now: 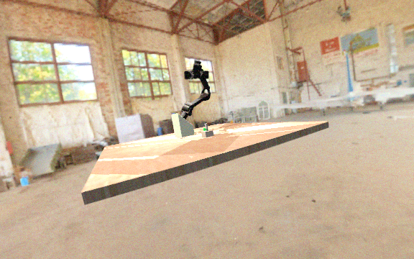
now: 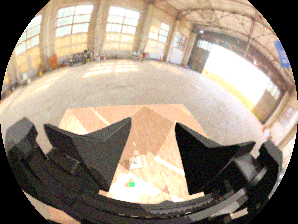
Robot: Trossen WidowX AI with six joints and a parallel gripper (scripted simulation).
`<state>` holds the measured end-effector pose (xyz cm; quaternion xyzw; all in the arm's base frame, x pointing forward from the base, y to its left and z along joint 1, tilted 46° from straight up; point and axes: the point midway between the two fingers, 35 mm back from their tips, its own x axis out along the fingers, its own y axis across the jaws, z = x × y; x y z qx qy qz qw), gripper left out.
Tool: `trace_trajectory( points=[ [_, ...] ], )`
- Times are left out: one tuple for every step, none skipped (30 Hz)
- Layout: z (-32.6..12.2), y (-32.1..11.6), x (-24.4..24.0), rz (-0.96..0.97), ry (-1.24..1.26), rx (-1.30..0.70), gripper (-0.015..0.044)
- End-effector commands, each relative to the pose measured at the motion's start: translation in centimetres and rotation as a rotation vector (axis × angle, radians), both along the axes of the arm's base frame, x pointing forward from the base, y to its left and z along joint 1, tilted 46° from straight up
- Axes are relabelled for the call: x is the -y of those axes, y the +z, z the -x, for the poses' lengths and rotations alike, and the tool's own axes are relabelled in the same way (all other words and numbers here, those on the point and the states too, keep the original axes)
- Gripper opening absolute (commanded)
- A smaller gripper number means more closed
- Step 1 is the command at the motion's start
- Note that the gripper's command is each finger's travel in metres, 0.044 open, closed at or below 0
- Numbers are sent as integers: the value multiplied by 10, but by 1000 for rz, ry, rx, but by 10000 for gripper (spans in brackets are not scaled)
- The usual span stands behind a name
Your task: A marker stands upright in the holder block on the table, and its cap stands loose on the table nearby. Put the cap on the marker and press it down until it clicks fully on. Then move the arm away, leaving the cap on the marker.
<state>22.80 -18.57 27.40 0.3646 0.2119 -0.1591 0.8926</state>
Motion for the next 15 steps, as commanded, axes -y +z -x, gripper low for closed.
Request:
trace_trajectory(
  points=[
    [-25,-50,-36,-203,134,-112,250],
    [-30,-62,-48,-253,169,-148,250],
    [-34,-75,-60,-302,204,-186,250],
    [-37,-87,-72,-350,238,-227,250],
    [-39,-99,-85,-396,271,-270,250],
    [-40,-111,-99,-440,303,-315,250],
    [-40,-122,-112,-483,335,-363,250],
    [-38,-133,-126,-525,365,-412,250],
    [-36,-144,-138,-563,393,-465,250],
    [-32,-155,-151,-600,421,-520,250],
    [-27,-166,-164,-635,447,-577,250],
    [-21,-176,-176,-669,473,-635,250],
    [-15,-185,-188,-701,497,-695,250],
    [-7,-194,-200,-731,520,-756,250],
    [0,-200,-209,-753,537,-806,250]
  ],
)
